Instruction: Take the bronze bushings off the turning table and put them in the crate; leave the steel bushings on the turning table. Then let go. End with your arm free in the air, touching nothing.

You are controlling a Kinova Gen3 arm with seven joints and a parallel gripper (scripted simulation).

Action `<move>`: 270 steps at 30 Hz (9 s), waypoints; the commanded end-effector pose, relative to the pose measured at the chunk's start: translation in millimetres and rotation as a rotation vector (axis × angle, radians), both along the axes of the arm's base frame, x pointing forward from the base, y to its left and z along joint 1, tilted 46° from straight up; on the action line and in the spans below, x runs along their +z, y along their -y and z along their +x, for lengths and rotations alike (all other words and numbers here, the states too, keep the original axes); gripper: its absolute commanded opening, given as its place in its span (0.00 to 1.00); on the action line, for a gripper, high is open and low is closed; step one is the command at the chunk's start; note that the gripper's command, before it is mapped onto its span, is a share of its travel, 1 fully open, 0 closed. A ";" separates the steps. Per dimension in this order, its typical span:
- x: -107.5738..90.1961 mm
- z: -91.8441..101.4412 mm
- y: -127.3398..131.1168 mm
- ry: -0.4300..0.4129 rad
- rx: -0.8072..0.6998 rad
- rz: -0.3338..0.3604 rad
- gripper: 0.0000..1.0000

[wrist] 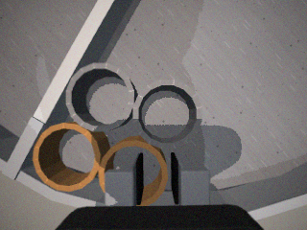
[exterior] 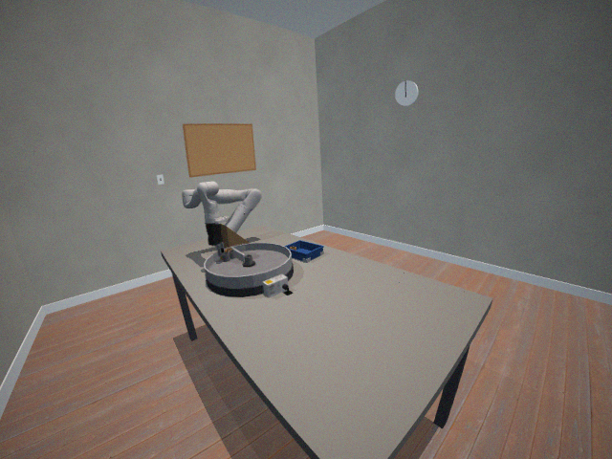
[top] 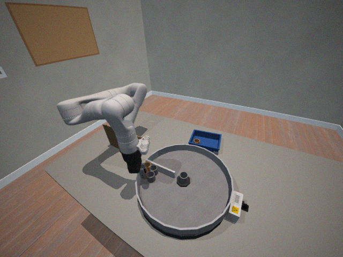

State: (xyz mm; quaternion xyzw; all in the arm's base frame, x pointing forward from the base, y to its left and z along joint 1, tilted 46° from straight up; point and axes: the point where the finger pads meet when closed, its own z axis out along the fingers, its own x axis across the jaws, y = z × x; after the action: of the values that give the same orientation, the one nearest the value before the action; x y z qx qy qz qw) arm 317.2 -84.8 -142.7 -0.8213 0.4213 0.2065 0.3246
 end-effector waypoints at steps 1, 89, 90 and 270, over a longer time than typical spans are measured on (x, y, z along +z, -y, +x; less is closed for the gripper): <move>0.1 0.1 0.4 0.001 -0.001 0.000 0.45; -4.6 1.4 -1.8 0.001 -0.009 -0.002 0.00; -4.6 1.4 -1.8 0.001 -0.009 -0.002 0.00; 93.1 31.8 28.3 0.000 -0.002 0.004 0.00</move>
State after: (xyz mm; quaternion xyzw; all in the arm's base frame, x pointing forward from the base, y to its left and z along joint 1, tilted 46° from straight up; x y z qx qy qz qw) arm 341.5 -127.3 -60.8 -0.8086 0.4369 0.2099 0.3335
